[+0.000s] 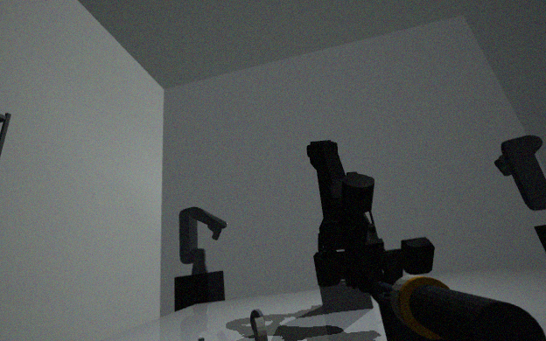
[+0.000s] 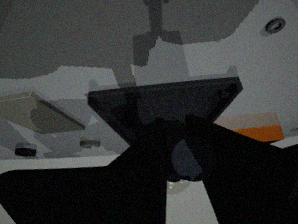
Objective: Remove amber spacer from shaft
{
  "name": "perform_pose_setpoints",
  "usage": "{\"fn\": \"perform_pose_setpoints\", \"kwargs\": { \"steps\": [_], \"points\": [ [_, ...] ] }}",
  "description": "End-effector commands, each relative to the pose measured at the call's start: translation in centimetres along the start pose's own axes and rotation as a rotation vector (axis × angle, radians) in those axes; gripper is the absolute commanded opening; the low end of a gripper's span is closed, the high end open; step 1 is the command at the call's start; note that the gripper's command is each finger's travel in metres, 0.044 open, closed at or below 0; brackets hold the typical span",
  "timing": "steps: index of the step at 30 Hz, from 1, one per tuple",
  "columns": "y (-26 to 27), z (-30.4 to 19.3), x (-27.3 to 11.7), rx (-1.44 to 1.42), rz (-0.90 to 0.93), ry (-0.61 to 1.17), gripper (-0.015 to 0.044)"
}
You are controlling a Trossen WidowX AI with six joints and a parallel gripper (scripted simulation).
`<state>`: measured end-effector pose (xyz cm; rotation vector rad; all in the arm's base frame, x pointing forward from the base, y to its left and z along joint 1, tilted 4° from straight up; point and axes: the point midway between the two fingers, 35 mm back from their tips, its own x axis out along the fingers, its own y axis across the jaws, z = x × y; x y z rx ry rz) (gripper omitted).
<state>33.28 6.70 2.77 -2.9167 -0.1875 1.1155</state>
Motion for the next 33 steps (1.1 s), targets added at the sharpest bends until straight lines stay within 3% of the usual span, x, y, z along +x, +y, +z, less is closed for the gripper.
{"fn": "perform_pose_setpoints", "kwargs": {
  "steps": [1,33],
  "points": [
    [0.01,0.08,-0.04,0.003,0.001,-0.001,0.0],
    [0.01,0.31,-0.27,0.003,0.001,-0.001,0.0]
  ]
}}
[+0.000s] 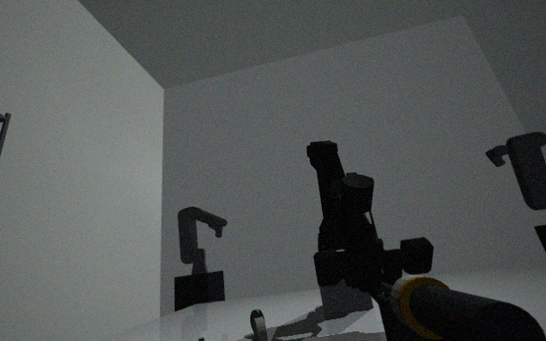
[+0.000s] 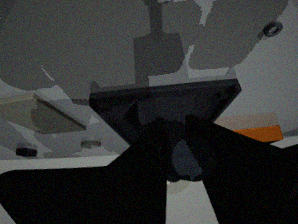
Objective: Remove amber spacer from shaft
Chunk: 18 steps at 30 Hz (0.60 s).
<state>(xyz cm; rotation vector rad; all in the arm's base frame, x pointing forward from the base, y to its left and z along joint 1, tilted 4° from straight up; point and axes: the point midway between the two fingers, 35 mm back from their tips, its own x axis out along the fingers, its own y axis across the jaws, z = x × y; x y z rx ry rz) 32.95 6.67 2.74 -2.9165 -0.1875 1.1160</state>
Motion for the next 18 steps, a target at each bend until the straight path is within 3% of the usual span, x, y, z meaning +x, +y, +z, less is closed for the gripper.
{"fn": "perform_pose_setpoints", "kwargs": {
  "steps": [1,18],
  "points": [
    [0.01,0.08,-0.04,0.003,0.001,-0.001,0.0],
    [0.01,0.2,-0.16,0.003,0.001,-0.001,0.0]
  ]
}}
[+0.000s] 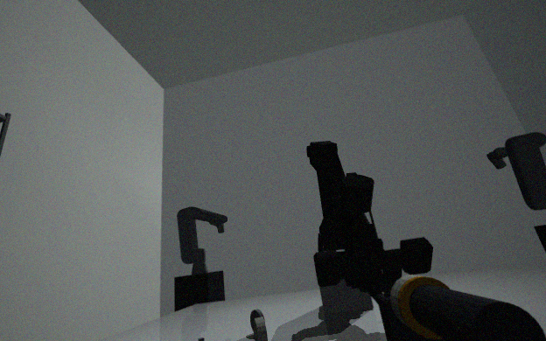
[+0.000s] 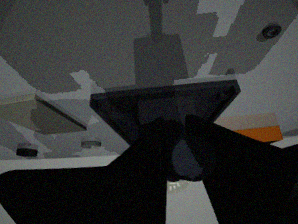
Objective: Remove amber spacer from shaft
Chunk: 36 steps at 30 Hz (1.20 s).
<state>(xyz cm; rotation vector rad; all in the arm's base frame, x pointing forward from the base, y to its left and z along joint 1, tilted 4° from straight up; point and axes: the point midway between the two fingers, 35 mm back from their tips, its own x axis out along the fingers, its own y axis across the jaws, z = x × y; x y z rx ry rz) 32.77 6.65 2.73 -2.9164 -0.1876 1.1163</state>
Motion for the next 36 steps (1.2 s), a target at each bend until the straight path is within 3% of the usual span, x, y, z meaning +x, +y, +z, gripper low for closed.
{"fn": "perform_pose_setpoints", "kwargs": {
  "steps": [1,36],
  "points": [
    [0.01,0.08,-0.04,0.003,0.001,-0.001,0.0],
    [0.01,0.33,-0.29,0.003,0.001,-0.001,0.0]
  ]
}}
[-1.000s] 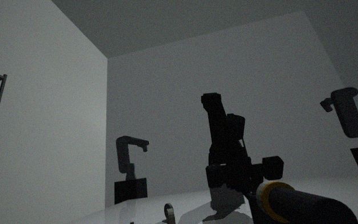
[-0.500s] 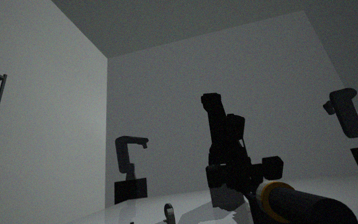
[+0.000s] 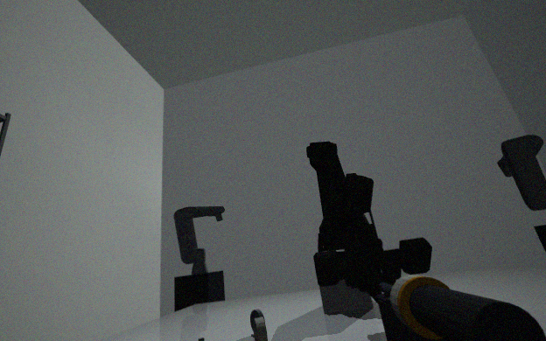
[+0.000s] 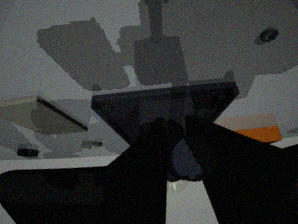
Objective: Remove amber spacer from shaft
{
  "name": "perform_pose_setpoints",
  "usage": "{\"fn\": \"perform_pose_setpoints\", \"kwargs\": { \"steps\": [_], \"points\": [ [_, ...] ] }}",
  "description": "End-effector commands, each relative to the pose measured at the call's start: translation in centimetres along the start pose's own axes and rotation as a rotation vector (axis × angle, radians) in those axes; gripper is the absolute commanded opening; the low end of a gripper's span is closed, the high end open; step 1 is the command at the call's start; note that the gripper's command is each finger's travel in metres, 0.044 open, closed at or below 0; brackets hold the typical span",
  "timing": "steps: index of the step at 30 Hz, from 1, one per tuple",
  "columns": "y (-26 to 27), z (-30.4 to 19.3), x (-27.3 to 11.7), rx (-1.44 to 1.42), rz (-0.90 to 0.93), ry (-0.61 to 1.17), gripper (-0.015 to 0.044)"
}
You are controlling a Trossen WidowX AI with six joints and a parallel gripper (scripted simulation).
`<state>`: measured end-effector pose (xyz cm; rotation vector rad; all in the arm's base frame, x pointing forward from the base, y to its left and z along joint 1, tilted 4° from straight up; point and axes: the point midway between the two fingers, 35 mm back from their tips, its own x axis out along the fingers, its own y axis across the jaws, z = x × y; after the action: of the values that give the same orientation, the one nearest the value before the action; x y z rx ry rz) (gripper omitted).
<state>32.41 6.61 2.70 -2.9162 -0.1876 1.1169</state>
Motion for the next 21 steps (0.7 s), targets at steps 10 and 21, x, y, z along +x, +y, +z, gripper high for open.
{"fn": "perform_pose_setpoints", "kwargs": {
  "steps": [10,21],
  "points": [
    [0.01,0.14,-0.1,0.003,0.001,-0.001,0.0],
    [0.01,0.22,-0.18,0.003,0.001,-0.001,0.0]
  ]
}}
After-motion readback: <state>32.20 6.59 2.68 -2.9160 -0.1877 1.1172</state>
